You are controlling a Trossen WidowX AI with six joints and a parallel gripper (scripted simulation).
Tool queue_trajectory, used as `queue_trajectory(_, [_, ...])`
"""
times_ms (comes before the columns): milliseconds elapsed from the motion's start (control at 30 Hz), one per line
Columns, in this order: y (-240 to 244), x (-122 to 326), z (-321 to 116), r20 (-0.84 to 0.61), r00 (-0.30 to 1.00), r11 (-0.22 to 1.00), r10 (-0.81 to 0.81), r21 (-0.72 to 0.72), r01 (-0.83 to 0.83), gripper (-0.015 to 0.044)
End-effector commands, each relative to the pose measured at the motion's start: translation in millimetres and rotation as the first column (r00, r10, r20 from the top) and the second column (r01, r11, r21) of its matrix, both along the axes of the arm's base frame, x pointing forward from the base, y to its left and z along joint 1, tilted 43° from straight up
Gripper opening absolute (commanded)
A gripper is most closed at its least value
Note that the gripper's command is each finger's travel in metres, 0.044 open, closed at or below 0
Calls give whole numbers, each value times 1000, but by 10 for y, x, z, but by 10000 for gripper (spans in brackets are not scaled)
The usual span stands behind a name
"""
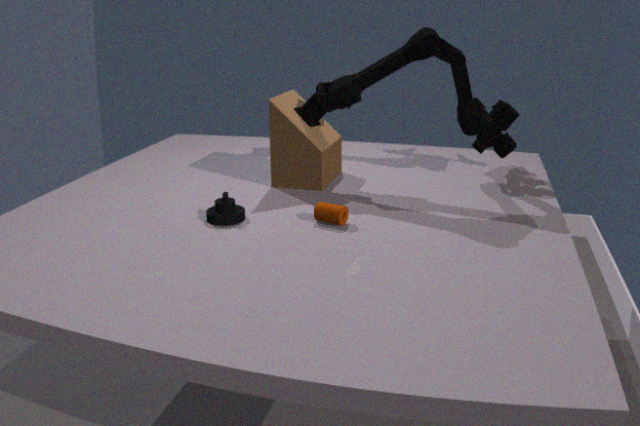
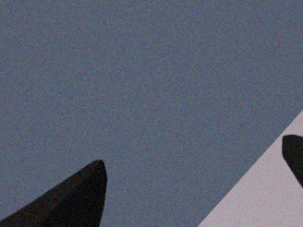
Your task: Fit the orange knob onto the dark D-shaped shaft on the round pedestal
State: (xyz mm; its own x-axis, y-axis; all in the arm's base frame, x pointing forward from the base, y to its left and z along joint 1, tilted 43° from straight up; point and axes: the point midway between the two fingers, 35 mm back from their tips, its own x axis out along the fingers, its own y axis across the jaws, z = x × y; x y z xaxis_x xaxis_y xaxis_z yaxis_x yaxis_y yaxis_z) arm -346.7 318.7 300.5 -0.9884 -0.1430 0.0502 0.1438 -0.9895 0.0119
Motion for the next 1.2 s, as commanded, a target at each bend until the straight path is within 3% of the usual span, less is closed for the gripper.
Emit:
queue_trajectory(0, [25,23,2,0,1000,1000,-13,10,13,426])
queue_trajectory(100, [346,371,20,13,982,970,-189,156,185,440])
queue_trajectory(200, [677,881,1,45,917,866,-396,348,357,440])
queue_trajectory(467, [988,1882,-126,143,721,604,-678,667,436,440])
queue_trajectory(800, [883,3026,-366,304,444,416,-843,891,180,440])
queue_trajectory(967, [646,3558,-511,404,301,415,-864,909,-30,440])
queue_trajectory(1167, [221,4099,-684,534,146,482,-833,829,-283,440])
